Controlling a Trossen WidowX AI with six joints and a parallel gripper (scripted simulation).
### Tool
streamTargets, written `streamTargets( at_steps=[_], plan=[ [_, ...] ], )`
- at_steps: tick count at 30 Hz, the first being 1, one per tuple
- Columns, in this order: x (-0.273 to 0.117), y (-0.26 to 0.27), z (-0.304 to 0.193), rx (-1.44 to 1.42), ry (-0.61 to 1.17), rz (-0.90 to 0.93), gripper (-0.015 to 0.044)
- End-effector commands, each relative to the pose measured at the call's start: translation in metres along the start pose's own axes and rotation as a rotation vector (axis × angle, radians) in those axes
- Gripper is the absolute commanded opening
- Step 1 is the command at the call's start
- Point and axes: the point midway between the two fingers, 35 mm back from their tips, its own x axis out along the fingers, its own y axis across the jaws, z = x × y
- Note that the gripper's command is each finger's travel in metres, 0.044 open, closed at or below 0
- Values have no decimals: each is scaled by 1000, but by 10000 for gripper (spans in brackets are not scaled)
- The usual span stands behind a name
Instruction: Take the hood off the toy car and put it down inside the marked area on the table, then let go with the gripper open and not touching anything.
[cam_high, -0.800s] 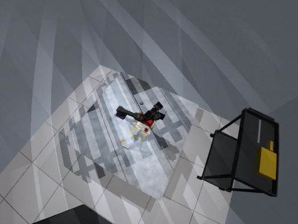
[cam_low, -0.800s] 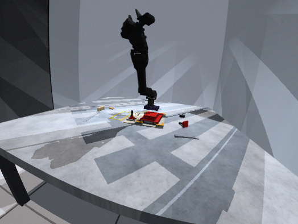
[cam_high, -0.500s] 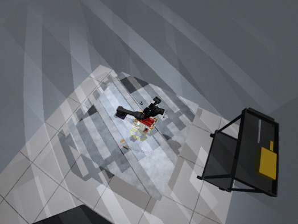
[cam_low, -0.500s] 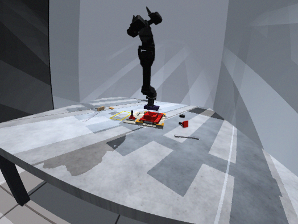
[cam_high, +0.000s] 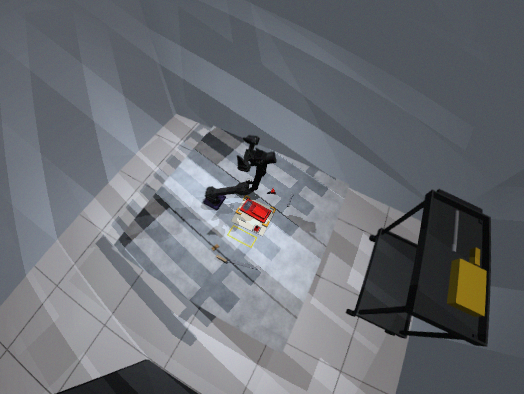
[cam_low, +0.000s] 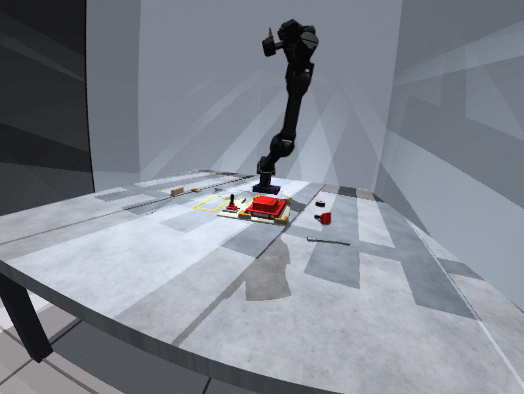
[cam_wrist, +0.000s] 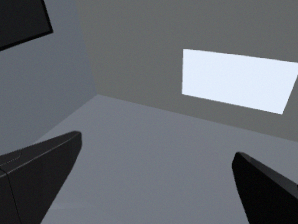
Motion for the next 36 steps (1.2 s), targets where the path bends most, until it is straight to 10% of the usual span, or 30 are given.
streamTargets(
  at_steps=[1,20,36],
  plan=[
    [22,-14,-47,144,73,55,440],
    [98,46,-224,850,365,498,440],
    [101,218,-238,1183,578,1098,440]
  ],
)
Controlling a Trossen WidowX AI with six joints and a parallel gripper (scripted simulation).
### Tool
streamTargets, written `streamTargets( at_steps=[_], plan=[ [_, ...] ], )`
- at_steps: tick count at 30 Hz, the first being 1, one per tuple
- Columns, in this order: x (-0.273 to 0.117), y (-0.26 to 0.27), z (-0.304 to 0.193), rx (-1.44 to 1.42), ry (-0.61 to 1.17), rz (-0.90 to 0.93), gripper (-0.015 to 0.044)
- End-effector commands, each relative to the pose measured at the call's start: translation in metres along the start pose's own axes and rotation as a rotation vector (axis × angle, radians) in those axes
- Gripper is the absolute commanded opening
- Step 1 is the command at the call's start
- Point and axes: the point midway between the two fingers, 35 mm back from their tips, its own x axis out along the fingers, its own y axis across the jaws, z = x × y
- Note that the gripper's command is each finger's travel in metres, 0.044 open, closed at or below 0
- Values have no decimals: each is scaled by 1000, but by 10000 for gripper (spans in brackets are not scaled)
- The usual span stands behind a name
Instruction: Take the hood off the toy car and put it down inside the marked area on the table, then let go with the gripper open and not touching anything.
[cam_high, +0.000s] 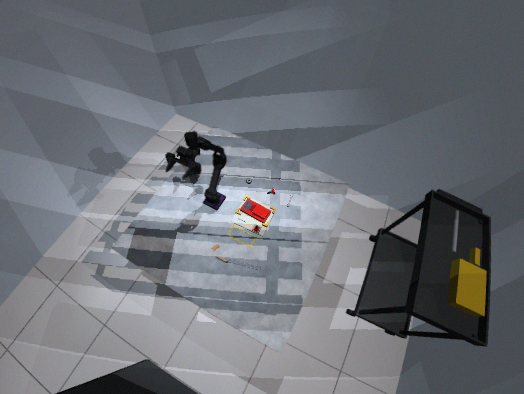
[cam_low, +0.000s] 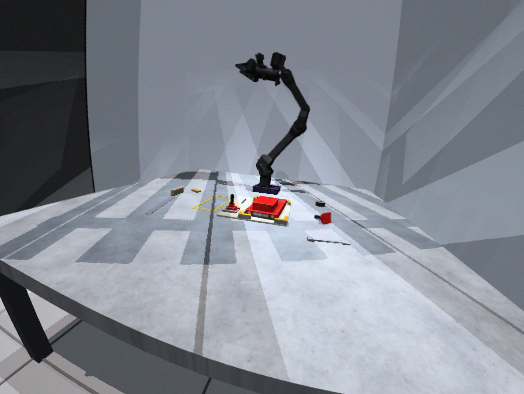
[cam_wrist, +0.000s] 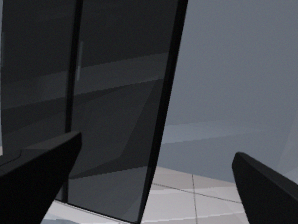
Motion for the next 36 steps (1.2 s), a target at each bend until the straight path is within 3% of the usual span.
streamTargets(
  at_steps=[1,10,18,27,36],
  plan=[
    [35,17,-27,56,106,109,440],
    [85,91,-83,116,330,370,440],
    [96,184,-145,89,576,605,440],
    [61,286,-201,-19,789,840,440],
    [-13,362,-265,-193,1023,991,440]
  ],
)
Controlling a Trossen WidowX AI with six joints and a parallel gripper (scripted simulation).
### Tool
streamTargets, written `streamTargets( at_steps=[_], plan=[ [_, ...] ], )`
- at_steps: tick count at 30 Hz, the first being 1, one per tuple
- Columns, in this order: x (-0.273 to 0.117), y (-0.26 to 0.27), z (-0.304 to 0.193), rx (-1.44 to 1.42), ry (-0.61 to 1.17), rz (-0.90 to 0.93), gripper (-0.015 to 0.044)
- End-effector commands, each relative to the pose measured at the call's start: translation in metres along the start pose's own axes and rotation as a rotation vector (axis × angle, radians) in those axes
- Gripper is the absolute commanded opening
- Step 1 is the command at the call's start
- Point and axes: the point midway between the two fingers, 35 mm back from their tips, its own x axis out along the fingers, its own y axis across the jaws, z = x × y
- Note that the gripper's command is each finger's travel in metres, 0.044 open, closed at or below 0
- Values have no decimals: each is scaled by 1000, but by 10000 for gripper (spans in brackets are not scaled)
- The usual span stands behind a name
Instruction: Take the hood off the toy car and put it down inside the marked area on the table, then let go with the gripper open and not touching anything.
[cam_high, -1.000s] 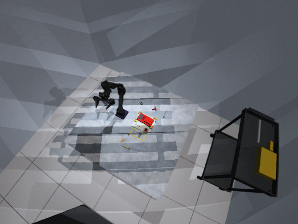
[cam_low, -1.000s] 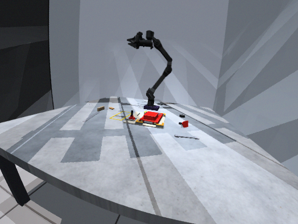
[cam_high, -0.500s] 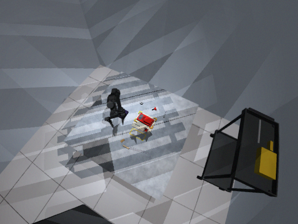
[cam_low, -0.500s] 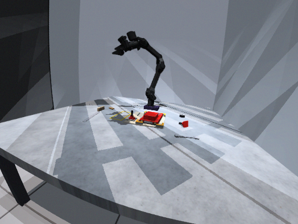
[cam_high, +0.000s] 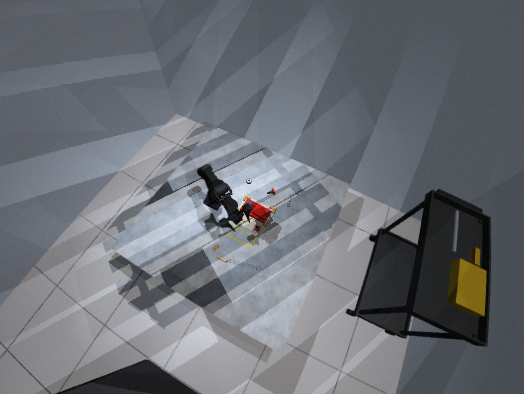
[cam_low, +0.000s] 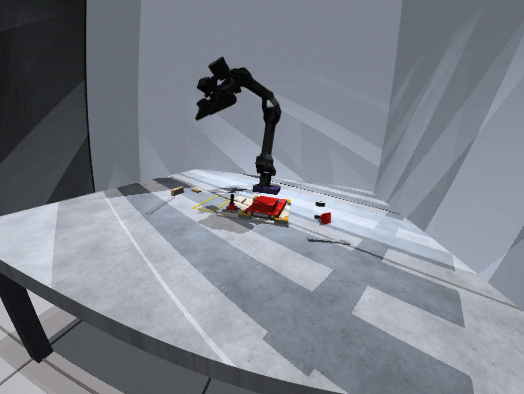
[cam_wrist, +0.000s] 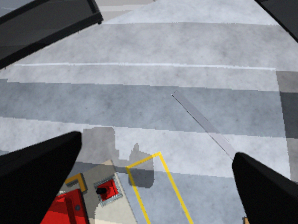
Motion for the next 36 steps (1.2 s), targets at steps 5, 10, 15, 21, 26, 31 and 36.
streamTargets(
  at_steps=[5,10,15,21,26,31,36],
  plan=[
    [49,57,-50,-81,221,44,440],
    [75,109,-98,-162,383,85,440],
    [93,150,-154,-307,550,82,440],
    [101,186,-226,-497,732,51,440],
    [100,185,-235,-518,751,46,440],
    [101,184,-236,-518,751,46,440],
    [104,184,-238,-518,751,46,440]
  ],
)
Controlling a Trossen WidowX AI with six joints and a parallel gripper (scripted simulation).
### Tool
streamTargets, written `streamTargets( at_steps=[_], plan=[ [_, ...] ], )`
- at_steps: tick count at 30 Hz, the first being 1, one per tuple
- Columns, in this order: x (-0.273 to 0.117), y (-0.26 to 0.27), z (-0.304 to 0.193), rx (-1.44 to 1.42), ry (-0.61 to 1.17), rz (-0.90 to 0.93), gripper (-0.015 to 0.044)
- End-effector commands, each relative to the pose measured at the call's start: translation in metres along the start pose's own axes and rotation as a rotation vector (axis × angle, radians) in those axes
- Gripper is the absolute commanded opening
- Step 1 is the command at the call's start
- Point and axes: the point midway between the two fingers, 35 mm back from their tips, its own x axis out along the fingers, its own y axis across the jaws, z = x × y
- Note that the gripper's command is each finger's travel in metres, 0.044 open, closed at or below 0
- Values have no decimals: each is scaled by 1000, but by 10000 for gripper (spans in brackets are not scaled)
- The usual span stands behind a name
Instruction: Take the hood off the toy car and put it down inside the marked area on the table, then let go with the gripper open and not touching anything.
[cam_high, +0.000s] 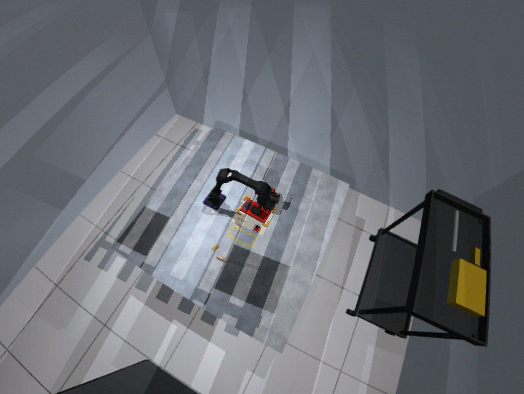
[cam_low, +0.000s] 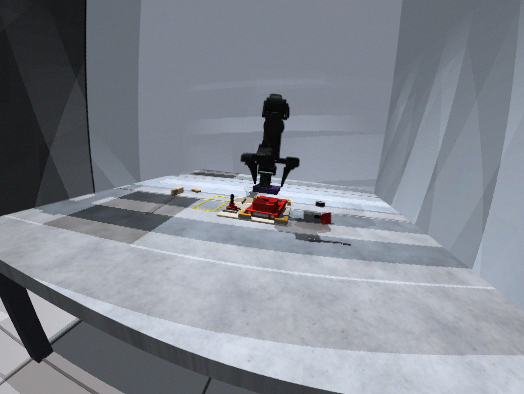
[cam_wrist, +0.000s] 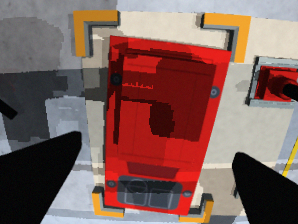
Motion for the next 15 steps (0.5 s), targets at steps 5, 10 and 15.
streamTargets(
  at_steps=[5,10,15],
  plan=[
    [6,-1,0,1,-1,-4,440],
    [10,-1,0,1,-1,-4,440],
    [15,-1,0,1,-1,-4,440]
  ],
)
